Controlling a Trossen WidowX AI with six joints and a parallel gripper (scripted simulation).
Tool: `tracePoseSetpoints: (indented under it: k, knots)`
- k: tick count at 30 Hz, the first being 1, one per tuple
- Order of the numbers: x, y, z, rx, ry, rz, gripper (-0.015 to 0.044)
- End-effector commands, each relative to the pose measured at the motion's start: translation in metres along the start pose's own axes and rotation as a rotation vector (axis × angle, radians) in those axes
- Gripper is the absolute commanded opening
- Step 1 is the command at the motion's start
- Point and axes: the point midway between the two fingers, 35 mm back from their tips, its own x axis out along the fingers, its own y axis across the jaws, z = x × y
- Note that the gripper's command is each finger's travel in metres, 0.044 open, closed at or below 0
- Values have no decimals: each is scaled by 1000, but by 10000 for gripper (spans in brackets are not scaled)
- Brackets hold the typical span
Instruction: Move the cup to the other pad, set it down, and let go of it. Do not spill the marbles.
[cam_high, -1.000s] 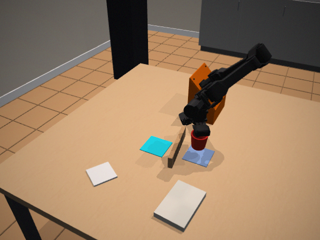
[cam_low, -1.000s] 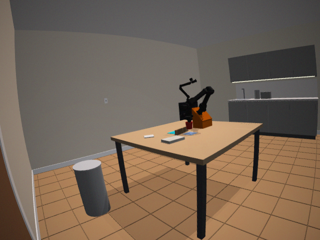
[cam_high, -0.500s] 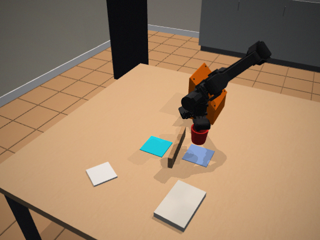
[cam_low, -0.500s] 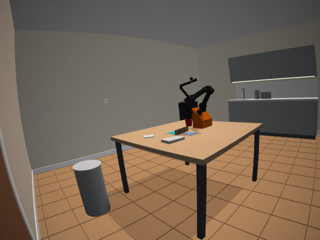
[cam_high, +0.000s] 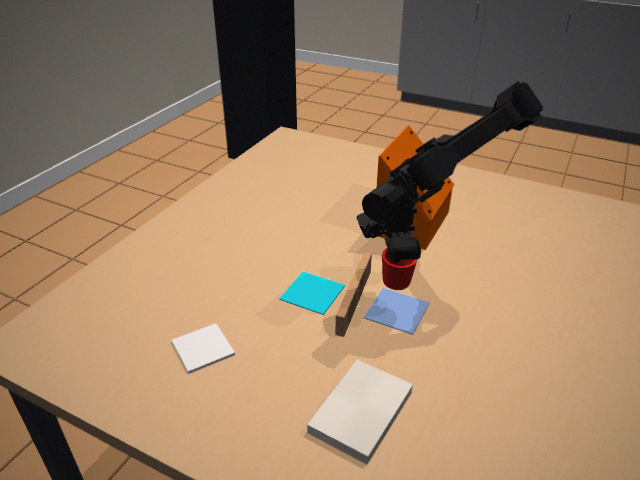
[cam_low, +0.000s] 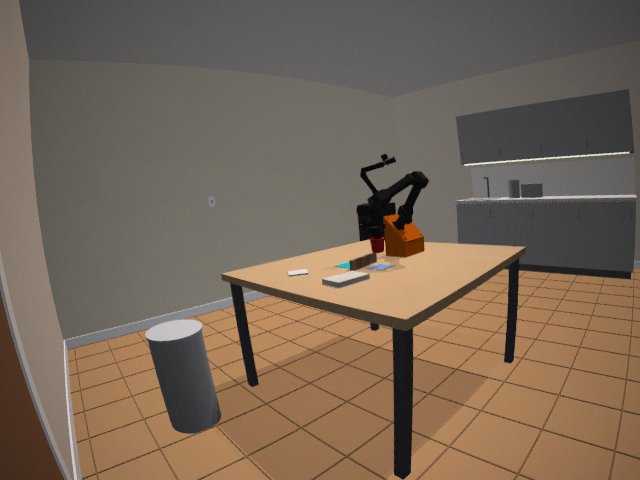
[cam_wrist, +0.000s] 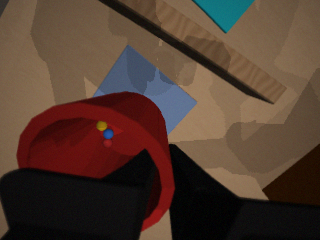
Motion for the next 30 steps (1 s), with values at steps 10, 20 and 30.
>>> tracePoseSetpoints:
  k: [10, 20, 30]
  knots:
    - [-1, -8, 22, -4, -2, -1, 0]
    - [-2, -16, 43, -6, -3, -2, 0]
    - [-4, -23, 65, -6, -4, -2, 0]
